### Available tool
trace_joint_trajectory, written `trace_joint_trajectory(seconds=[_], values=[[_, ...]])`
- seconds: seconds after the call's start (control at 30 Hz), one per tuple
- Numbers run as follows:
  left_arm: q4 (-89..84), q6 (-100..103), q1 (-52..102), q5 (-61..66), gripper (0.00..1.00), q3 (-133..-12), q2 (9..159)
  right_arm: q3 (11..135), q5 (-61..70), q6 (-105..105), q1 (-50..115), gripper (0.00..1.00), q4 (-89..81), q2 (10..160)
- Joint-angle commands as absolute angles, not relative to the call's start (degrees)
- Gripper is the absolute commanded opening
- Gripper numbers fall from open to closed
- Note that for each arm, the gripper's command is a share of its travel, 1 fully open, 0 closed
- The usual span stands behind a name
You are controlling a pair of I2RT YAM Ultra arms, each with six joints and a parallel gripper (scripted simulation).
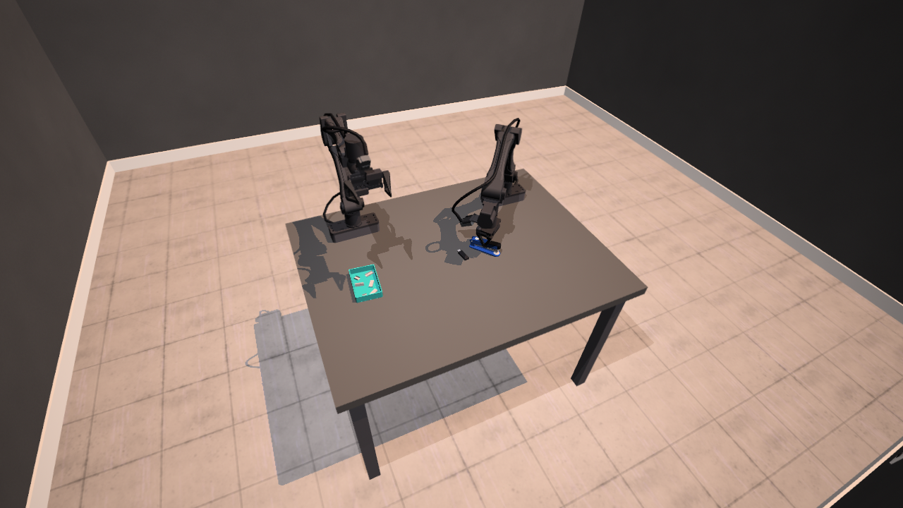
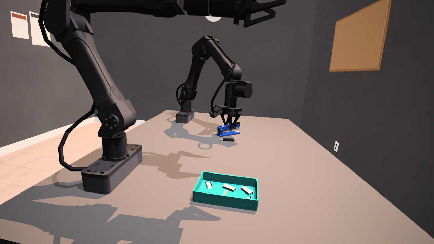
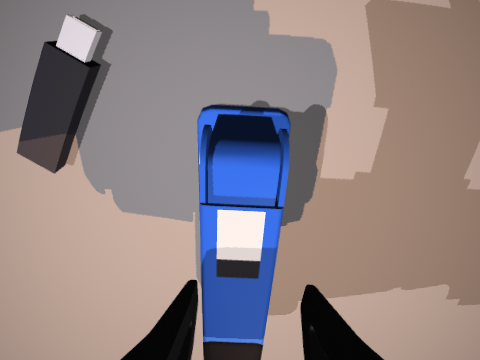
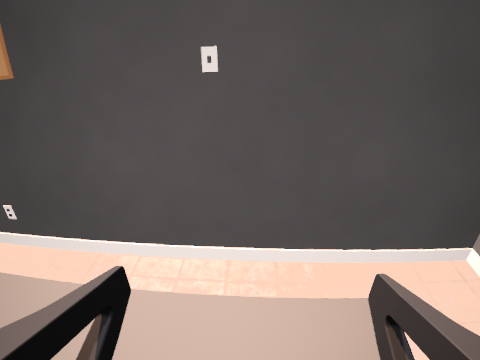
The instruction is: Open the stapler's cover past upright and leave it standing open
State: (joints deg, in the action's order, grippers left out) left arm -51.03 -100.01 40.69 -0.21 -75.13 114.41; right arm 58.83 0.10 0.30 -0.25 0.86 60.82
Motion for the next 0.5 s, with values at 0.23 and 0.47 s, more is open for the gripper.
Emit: trace_joint_trajectory(seconds=[0.23, 0.47], values=[[-49.33, -100.34, 40.01, 0.01, 0.46, -74.77, 114.92, 60.35, 0.01, 0.00, -0.01, 1.00, 0.42, 59.80], [-49.81, -100.11, 40.36, 0.01, 0.33, -75.00, 114.65, 60.35, 0.01, 0.00, -0.01, 1.00, 0.42, 59.80]])
